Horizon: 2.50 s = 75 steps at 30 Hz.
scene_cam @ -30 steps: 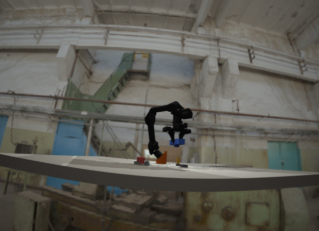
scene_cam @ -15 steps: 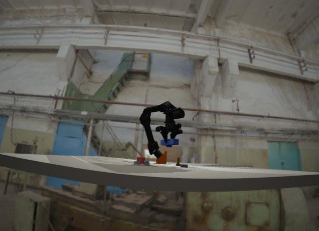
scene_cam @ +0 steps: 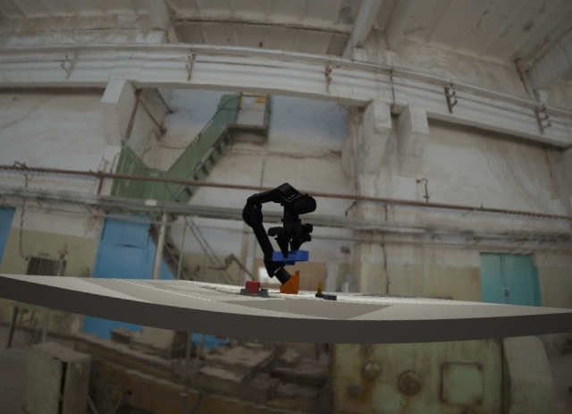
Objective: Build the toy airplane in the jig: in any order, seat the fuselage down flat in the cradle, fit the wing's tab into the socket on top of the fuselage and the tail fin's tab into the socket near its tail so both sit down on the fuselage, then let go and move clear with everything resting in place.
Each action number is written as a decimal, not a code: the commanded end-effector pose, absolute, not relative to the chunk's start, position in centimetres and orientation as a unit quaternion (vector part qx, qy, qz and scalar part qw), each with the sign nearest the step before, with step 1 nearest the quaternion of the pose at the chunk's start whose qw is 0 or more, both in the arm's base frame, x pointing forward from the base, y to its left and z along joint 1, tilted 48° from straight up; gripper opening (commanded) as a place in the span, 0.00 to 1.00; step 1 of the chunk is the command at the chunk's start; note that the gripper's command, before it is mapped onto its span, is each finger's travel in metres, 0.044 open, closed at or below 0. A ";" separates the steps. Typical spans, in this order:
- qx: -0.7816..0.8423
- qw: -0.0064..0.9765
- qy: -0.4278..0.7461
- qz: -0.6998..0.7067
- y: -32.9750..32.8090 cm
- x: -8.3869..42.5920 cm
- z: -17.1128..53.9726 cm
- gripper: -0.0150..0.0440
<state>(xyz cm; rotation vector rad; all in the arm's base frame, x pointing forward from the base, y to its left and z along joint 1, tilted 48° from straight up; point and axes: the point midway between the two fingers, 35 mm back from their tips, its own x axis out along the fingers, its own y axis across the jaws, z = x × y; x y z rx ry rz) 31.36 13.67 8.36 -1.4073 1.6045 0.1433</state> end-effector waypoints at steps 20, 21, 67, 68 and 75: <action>-0.664 0.355 0.632 0.182 7.4 30.6 12.5 0.25; -0.667 0.349 0.631 0.188 7.1 30.5 12.7 0.25; -0.718 0.219 0.594 0.288 1.7 28.5 15.4 0.58; -0.718 0.219 0.594 0.288 1.6 28.5 15.3 0.58; -0.718 0.220 0.594 0.288 0.7 28.7 14.6 0.58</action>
